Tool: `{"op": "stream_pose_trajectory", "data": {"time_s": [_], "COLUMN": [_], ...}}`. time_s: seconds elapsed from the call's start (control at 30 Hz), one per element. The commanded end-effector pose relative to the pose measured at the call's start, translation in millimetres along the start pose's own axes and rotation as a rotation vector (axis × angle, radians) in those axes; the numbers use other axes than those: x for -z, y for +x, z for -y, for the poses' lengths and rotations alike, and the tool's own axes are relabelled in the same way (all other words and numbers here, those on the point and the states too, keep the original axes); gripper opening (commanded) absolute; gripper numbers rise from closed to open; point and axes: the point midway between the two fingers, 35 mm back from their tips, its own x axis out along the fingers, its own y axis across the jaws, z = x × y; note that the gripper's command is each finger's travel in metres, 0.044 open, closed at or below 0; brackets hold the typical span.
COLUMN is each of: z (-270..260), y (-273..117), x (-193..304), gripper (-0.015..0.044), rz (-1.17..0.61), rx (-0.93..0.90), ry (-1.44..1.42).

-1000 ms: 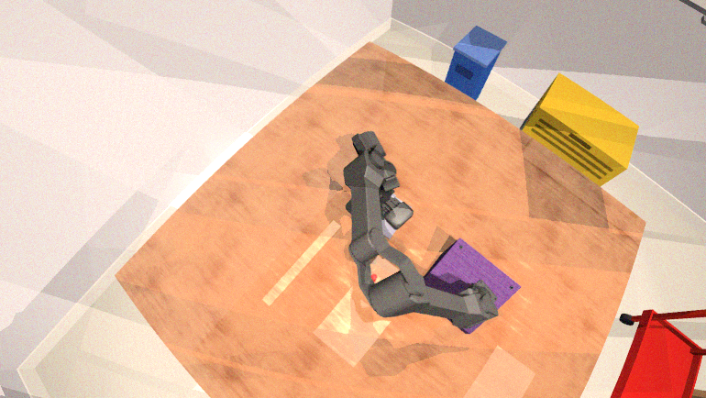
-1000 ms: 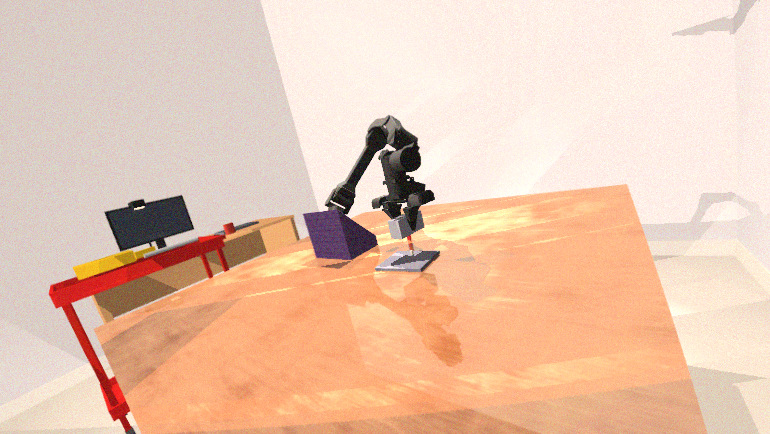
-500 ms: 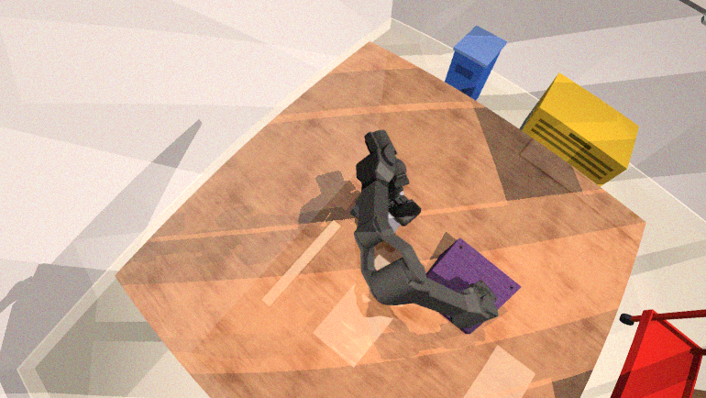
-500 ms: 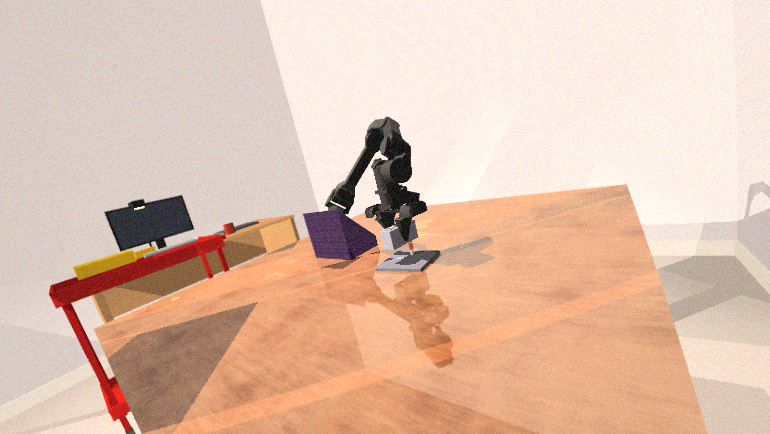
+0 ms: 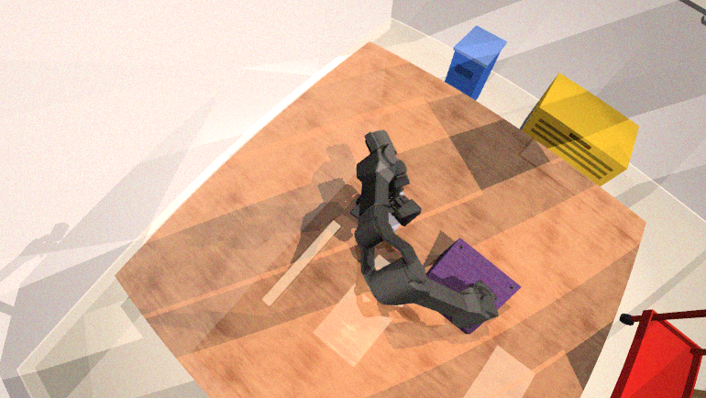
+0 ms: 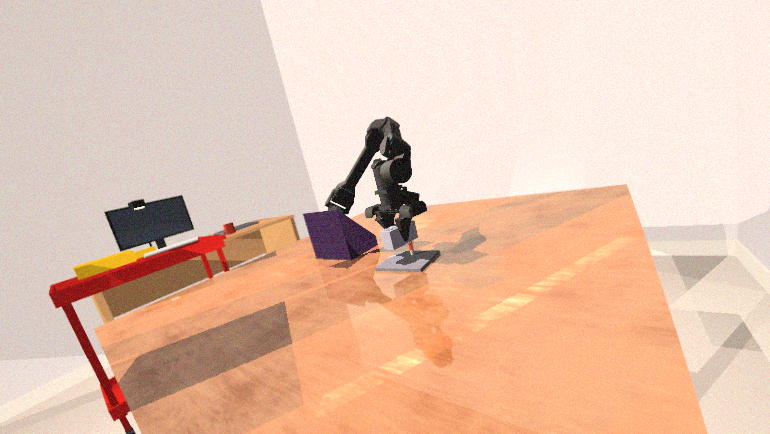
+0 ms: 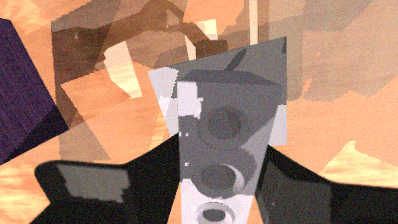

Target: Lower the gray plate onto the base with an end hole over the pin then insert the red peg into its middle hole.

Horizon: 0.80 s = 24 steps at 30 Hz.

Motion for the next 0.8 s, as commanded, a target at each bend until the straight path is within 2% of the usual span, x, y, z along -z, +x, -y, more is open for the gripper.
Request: {"op": "stream_pose_trajectory", "data": {"time_s": [0.0,0.77], "z": [0,1], "y": [0,21], "x": [1,2], "gripper": [0.0000,0.0000], "rz": [-0.003,-0.003], "rx": [0.002,0.002], "ry": [0.002,0.001]}}
